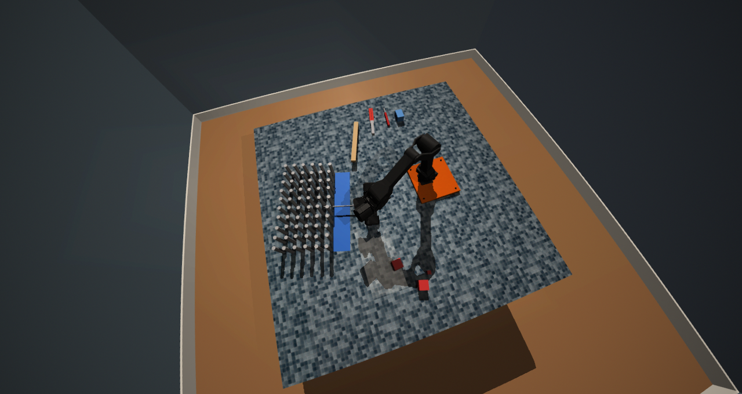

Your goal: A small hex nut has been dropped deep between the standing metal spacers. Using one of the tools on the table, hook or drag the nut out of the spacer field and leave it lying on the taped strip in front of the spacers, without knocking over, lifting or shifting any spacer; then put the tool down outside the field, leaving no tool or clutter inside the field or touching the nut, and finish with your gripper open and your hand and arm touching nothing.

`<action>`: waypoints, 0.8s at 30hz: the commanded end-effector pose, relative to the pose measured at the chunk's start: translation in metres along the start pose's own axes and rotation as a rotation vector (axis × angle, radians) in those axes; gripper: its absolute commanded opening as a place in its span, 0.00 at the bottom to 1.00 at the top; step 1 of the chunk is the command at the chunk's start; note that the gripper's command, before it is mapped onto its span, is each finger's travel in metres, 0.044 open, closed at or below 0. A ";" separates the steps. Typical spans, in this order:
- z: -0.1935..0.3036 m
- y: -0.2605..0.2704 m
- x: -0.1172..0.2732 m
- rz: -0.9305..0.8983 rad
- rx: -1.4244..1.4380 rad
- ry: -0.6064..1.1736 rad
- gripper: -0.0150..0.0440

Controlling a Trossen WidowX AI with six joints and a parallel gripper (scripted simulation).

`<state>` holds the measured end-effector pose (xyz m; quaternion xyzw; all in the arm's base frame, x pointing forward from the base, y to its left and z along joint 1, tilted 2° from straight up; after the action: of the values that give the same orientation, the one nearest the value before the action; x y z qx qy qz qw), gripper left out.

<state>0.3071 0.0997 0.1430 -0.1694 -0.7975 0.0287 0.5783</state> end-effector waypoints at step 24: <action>-0.020 0.001 -0.005 -0.005 0.002 -0.005 0.25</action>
<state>0.3238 0.0959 0.1444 -0.1696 -0.7981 0.0286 0.5775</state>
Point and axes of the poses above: the point midway between the two fingers, 35 mm back from their tips, its own x axis back along the fingers, its own y axis across the jaws, z = x × y, the point moved 7 cm from there along x, back along the fingers
